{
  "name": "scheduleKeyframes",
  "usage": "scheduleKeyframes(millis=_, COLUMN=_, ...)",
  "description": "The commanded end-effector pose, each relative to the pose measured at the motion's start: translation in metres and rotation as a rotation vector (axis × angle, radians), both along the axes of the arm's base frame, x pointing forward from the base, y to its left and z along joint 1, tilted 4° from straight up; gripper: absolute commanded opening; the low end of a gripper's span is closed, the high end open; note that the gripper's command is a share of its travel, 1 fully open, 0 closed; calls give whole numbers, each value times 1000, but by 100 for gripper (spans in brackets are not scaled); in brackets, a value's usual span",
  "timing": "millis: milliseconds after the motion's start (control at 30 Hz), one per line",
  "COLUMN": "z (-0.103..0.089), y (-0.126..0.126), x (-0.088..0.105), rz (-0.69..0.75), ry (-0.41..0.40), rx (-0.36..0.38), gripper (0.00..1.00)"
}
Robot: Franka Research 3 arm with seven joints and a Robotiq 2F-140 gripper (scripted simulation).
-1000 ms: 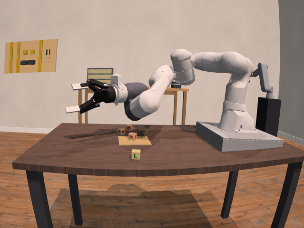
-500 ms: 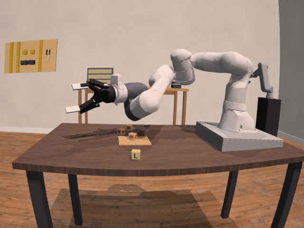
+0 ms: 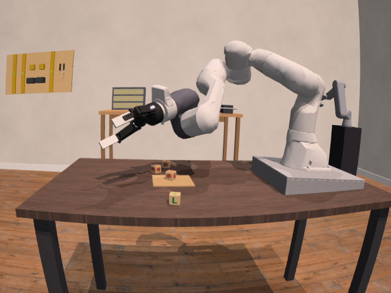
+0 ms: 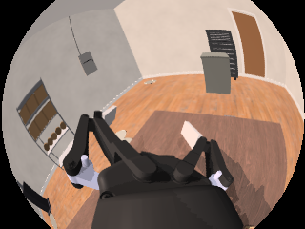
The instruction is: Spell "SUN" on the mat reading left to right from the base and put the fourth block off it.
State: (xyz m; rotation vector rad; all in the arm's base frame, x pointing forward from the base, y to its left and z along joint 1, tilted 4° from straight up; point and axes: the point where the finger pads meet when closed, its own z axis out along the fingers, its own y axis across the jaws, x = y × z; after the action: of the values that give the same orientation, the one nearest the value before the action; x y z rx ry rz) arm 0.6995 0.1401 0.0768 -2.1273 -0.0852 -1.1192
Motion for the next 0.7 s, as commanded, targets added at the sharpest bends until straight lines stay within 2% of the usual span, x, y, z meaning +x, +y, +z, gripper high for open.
scheduleKeyframes(millis=0, z=-14, y=3, x=-12, rz=32, ry=31, rx=-63, gripper=100)
scheduleKeyframes(millis=33, z=-19, y=10, x=-28, rz=73, ry=55, rx=-127, gripper=100)
scheduleKeyframes(millis=233, z=-33, y=25, x=-66, rz=173, ry=116, rx=-291, gripper=100)
scheduleKeyframes(millis=500, z=-49, y=47, x=-116, rz=305, ry=192, rx=-498, gripper=100)
scheduleKeyframes(millis=567, z=-49, y=47, x=-116, rz=305, ry=192, rx=-498, gripper=100)
scheduleKeyframes(millis=600, z=-54, y=54, x=-130, rz=343, ry=214, rx=-558, gripper=100)
scheduleKeyframes(millis=667, z=-57, y=59, x=-141, rz=372, ry=231, rx=-603, gripper=100)
